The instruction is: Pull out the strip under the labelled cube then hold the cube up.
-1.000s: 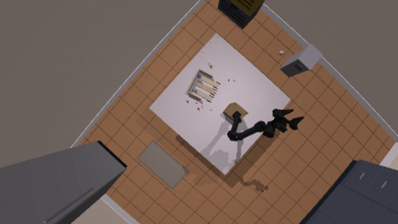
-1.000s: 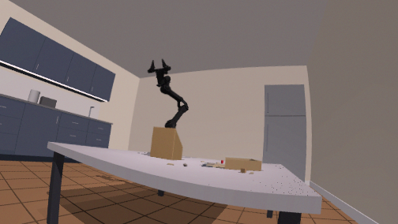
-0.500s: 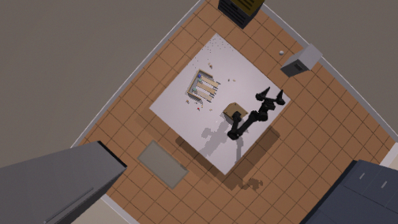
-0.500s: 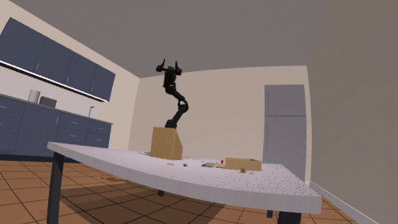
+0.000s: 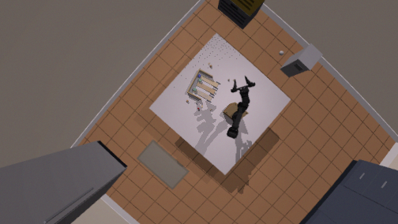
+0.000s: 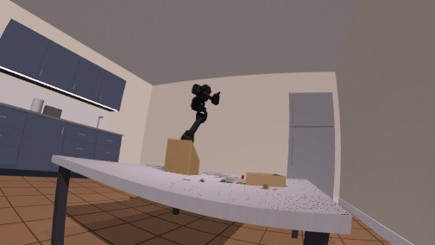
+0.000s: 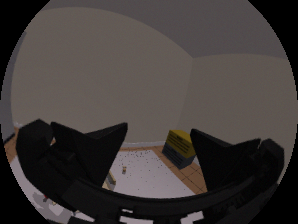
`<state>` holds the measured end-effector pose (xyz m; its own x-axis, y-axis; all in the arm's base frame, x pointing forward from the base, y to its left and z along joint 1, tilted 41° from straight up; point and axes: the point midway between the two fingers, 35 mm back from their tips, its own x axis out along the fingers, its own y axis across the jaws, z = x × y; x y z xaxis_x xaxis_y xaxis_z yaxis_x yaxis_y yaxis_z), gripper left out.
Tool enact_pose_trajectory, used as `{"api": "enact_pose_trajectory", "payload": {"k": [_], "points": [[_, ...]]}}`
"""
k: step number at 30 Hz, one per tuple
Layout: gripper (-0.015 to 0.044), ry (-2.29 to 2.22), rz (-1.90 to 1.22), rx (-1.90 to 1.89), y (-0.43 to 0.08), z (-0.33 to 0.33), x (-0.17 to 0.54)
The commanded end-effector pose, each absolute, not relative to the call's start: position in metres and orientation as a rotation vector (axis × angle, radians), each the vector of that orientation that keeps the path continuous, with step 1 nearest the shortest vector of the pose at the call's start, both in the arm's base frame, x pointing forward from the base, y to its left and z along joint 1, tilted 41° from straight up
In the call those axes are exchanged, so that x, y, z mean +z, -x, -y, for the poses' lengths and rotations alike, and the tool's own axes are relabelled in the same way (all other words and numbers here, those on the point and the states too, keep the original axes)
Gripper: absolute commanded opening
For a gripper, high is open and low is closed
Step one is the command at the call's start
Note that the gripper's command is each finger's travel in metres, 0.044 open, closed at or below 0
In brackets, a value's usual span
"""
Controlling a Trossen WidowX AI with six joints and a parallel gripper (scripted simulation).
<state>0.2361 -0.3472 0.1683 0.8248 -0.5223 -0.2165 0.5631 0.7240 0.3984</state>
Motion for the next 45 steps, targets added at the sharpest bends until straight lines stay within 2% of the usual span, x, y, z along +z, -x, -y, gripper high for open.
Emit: {"api": "enact_pose_trajectory", "payload": {"k": [1,8,16,38,45], "points": [[0.0400,-0.546,-0.194,-0.432,-0.276,0.292,0.133],[0.0400,-0.636,-0.373,-0.160,-0.315,0.188,0.084],[0.0400,-0.705,-0.585,0.118,-0.316,0.074,0.040],[0.0400,-0.706,-0.590,0.124,-0.315,0.071,0.040],[0.0216,-0.634,-0.844,0.259,-0.345,0.042,0.018]]}}
